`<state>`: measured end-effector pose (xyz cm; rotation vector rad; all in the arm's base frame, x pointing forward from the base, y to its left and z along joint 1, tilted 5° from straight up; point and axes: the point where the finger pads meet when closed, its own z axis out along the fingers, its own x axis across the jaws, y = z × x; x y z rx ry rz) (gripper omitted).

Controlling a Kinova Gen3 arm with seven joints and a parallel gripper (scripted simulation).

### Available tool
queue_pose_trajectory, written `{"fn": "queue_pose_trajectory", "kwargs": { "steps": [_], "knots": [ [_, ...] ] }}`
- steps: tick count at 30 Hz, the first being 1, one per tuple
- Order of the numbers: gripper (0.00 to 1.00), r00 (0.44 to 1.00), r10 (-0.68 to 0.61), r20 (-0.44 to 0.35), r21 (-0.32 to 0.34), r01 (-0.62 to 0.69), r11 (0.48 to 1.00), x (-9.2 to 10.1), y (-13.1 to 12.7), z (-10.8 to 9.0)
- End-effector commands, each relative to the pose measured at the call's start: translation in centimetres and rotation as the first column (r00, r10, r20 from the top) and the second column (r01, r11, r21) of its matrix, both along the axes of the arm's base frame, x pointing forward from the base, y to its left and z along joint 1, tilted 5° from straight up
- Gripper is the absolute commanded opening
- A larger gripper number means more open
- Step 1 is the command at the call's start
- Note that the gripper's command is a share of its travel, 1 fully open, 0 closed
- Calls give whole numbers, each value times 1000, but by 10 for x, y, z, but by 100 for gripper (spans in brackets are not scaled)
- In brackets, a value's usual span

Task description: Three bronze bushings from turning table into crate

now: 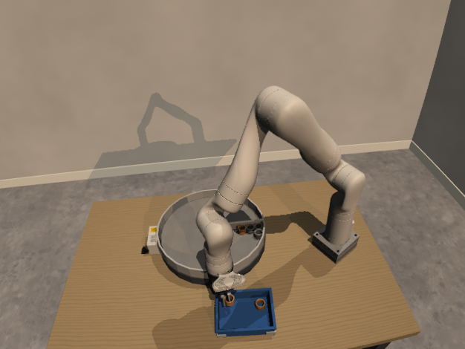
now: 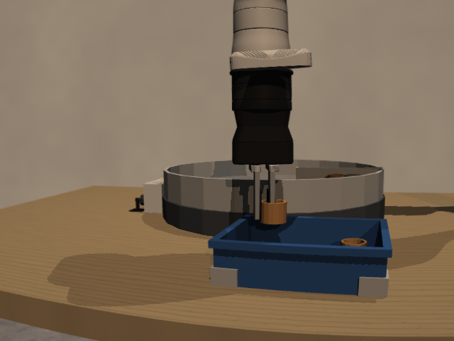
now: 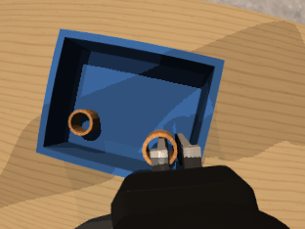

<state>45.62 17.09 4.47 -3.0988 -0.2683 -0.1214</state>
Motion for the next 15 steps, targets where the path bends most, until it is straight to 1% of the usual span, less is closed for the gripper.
{"fn": "queue_pose_trajectory", "kwargs": {
  "steps": [1, 3, 15],
  "knots": [
    [0, 1000, 0, 0, 0, 0, 1000, 0, 0, -4],
    [0, 1000, 0, 0, 0, 0, 1000, 0, 0, -7],
    [0, 1000, 0, 0, 0, 0, 1000, 0, 0, -7]
  ]
}}
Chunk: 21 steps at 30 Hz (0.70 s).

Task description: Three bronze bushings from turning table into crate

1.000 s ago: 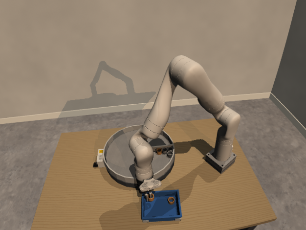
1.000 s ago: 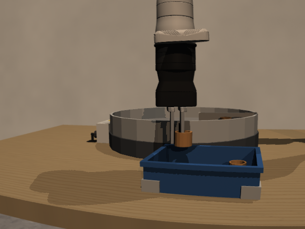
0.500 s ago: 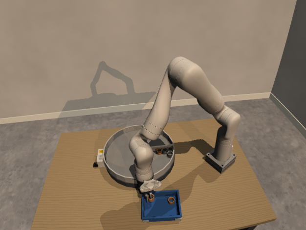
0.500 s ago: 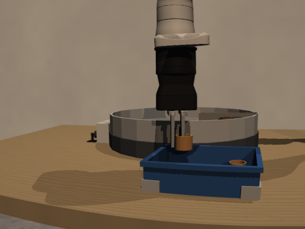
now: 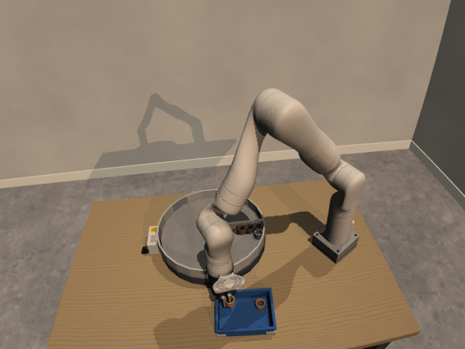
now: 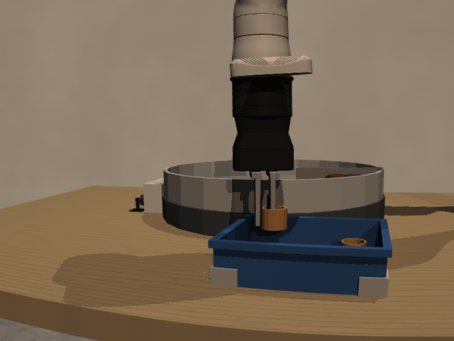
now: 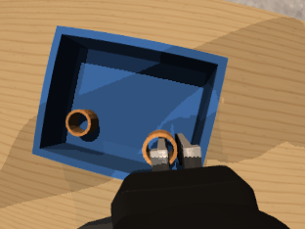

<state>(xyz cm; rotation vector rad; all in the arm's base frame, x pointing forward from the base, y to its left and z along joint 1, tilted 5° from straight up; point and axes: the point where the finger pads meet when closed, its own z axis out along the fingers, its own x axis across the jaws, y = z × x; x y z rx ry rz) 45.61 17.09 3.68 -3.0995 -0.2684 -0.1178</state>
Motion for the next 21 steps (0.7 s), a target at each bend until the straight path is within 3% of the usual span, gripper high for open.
{"fn": "queue_pose_trajectory", "kwargs": {
  "steps": [1, 21],
  "knots": [
    [0, 1000, 0, 2, 1, 0, 1000, 1, 0, -1],
    [0, 1000, 0, 2, 1, 0, 1000, 2, 1, -15]
  ]
}}
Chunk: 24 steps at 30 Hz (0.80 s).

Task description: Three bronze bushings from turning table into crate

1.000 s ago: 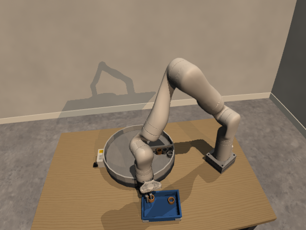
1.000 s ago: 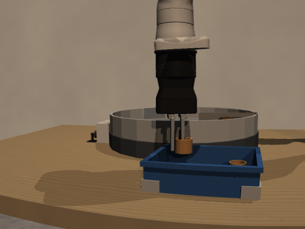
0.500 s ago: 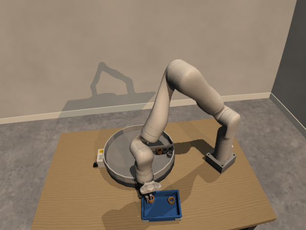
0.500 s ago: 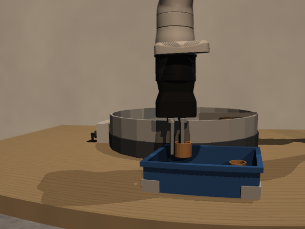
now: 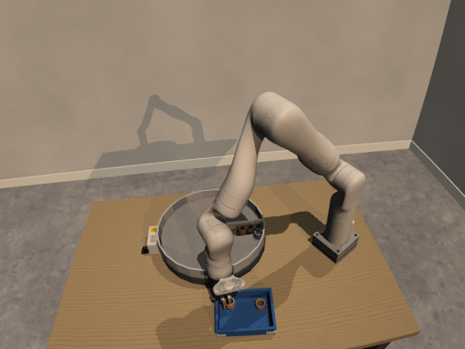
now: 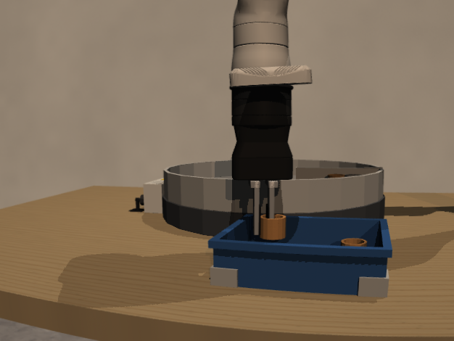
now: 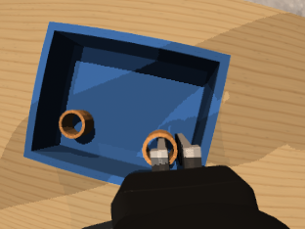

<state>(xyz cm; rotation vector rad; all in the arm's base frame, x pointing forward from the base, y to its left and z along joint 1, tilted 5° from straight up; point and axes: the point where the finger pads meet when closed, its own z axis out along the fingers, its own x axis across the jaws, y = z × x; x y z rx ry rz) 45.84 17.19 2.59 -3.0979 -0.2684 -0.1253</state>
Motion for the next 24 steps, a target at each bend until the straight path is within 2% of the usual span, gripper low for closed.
{"fn": "queue_pose_trajectory", "kwargs": {
  "steps": [1, 13, 18, 24],
  "knots": [
    [0, 1000, 0, -3, -1, 0, 1000, -1, 0, -5],
    [0, 1000, 0, -3, -1, 0, 1000, -1, 0, -5],
    [0, 1000, 0, -3, -1, 0, 1000, 0, 0, -14],
    [0, 1000, 0, -3, -1, 0, 1000, 0, 0, -14]
  ]
}}
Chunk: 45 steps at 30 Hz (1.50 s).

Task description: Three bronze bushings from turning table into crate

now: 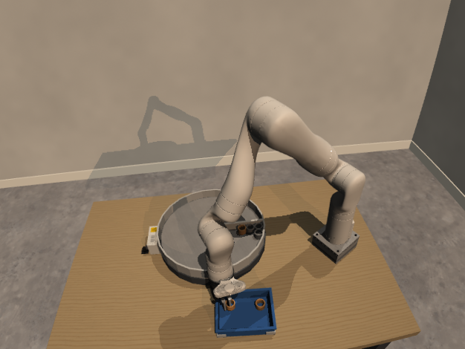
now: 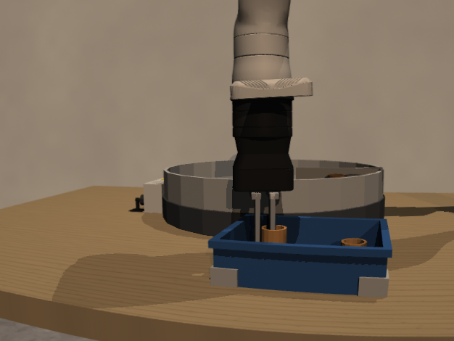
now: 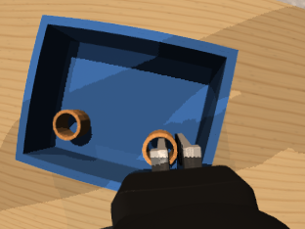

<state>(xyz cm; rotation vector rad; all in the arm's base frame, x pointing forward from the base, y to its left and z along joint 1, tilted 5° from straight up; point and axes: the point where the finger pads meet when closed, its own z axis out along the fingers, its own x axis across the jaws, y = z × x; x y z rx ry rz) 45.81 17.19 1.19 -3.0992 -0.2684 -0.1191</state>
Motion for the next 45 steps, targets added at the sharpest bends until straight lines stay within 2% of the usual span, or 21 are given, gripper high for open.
{"fn": "queue_pose_trajectory", "kwargs": {
  "steps": [1, 6, 11, 40, 41, 45],
  "knots": [
    [0, 1000, 0, 1, 0, 0, 1000, 0, 0, 0],
    [0, 1000, 0, 1, 0, 0, 1000, 0, 0, 0],
    [0, 1000, 0, 1, 0, 0, 1000, 1, 0, -8],
    [0, 1000, 0, 0, 0, 0, 1000, 1, 0, -12],
    [42, 1000, 0, 0, 0, 0, 1000, 1, 0, -12],
    [42, 1000, 0, 0, 0, 0, 1000, 1, 0, -12]
  ]
}}
